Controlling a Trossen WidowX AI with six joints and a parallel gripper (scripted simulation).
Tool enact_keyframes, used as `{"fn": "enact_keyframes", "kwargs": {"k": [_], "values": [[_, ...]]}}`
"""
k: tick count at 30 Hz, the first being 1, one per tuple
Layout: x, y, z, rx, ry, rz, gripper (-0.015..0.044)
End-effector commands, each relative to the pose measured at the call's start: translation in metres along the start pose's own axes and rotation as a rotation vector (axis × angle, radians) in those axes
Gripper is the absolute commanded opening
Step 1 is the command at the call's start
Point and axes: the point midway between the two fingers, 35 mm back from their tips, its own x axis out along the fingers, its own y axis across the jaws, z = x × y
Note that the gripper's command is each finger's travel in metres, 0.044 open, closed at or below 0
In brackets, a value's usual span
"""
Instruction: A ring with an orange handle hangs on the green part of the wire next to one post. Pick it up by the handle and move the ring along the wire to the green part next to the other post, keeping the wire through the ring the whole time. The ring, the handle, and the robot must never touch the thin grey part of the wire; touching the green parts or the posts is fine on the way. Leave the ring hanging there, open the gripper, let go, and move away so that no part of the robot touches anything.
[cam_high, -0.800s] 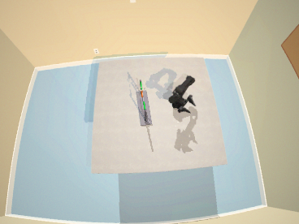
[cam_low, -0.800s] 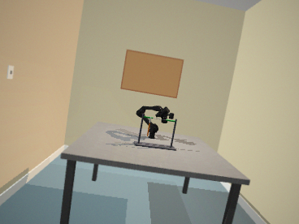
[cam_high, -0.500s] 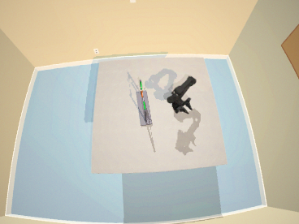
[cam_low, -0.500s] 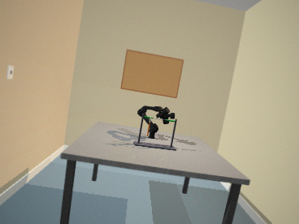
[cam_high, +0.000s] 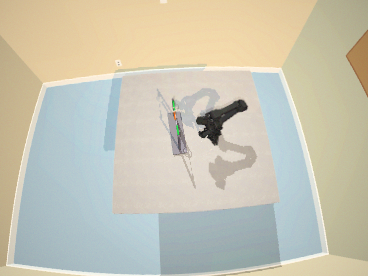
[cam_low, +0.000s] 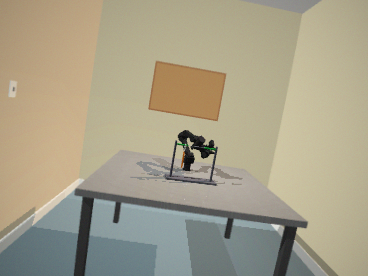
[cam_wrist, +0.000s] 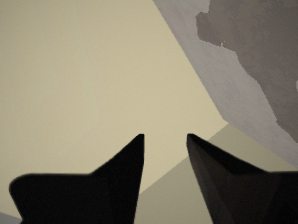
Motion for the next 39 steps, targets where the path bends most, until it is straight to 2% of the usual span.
{"fn": "enact_keyframes", "kwargs": {"k": [1,11,20,29,39], "values": [[-0.013,0.007,0.035,-0.18,-0.14,0.066,0.016],[-0.065,0.014,0.11,-0.595,-0.521,0.114,0.016],[-0.128,0.003,0.158,-0.917,-0.895,0.008,0.016],[-0.197,-0.023,0.182,-1.16,-1.259,-0.252,0.016],[-0.265,-0.067,0.181,-1.299,-1.585,-0.719,0.016]]}}
